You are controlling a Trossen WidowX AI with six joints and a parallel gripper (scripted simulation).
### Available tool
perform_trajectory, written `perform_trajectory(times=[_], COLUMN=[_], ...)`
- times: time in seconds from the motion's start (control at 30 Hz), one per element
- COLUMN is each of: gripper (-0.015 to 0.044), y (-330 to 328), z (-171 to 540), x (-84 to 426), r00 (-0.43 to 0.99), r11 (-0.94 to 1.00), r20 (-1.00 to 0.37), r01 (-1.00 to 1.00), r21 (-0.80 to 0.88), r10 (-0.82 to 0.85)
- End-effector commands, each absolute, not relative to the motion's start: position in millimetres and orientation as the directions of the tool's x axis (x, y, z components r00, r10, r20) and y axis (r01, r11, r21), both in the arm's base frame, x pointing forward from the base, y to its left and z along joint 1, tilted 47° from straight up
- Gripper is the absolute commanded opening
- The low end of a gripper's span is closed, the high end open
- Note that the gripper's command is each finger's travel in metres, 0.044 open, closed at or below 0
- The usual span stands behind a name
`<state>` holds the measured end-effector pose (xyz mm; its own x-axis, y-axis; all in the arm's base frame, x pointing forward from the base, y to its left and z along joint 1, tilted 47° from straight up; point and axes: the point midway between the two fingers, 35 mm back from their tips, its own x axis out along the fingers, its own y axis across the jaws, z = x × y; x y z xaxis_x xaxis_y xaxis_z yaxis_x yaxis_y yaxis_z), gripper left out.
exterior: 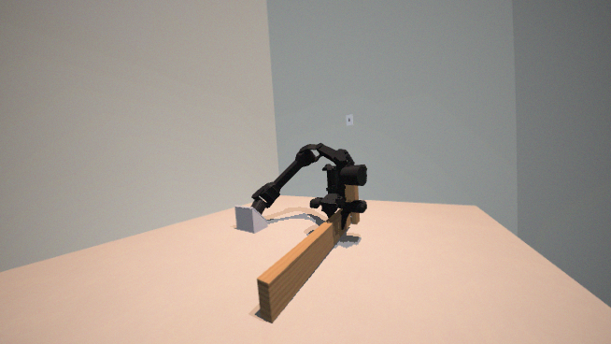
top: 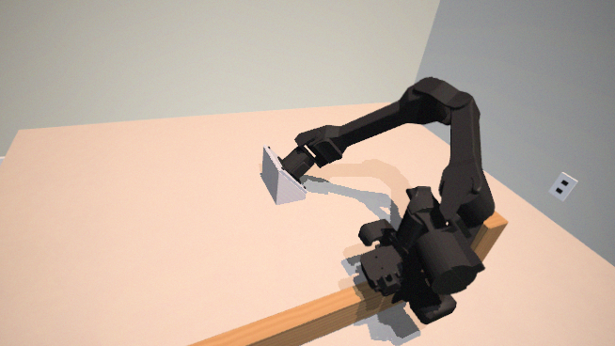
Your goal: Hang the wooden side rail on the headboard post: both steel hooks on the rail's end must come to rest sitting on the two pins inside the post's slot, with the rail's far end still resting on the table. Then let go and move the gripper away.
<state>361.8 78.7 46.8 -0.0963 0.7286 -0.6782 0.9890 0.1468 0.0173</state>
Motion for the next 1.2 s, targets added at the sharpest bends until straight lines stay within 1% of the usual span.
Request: perform_trajectory(times=[0.0, 1.17], gripper=[0.0, 0.0], y=[73.1, 68.8], z=[48.7, 52.7], x=[363.8, 364.3], r00=[-0.086, -0.086], r11=[0.138, 0.138], r20=[-0.683, -0.683], r01=[0.99, 0.99], r21=[0.023, 0.023], r10=[0.725, 0.725])
